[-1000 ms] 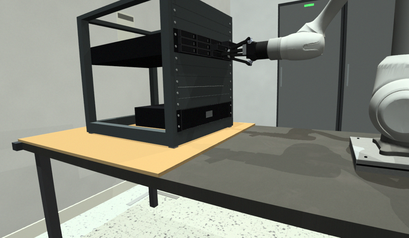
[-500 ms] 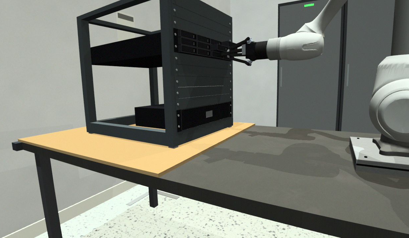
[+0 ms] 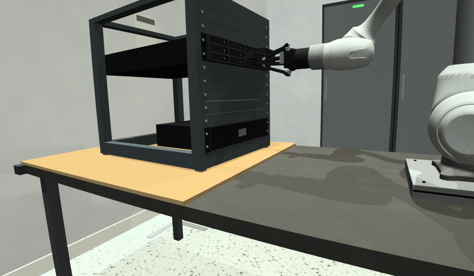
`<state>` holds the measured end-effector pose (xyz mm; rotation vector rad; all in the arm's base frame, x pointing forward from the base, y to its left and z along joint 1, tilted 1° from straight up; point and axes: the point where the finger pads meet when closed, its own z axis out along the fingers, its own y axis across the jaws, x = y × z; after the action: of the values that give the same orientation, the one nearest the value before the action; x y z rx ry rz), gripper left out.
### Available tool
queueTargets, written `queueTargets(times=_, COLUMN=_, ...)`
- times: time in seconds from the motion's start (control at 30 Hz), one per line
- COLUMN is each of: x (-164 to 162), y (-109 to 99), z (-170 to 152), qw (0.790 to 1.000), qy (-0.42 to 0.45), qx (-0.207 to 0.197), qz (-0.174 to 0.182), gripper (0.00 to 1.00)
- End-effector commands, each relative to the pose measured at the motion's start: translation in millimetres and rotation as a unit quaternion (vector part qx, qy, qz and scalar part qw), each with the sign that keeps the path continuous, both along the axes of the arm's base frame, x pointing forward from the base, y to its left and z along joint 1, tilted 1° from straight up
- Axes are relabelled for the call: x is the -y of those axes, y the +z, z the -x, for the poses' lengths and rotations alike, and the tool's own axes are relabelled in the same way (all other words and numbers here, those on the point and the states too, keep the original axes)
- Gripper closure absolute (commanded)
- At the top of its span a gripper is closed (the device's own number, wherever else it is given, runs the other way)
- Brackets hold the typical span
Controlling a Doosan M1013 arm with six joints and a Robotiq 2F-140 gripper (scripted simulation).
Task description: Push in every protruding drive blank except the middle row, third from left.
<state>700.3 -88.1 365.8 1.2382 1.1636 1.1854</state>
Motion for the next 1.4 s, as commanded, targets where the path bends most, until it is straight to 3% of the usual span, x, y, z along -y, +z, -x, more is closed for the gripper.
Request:
queueTargets(times=0.0, x=0.0, y=0.6, z=-0.1, qw=1.0, qy=0.0, qx=0.0, qz=0.0, gripper=0.9)
queueTargets(times=1.37, x=0.1, y=0.7, z=-4.2, qw=1.0, qy=0.0, qx=0.0, qz=0.0, gripper=0.9)
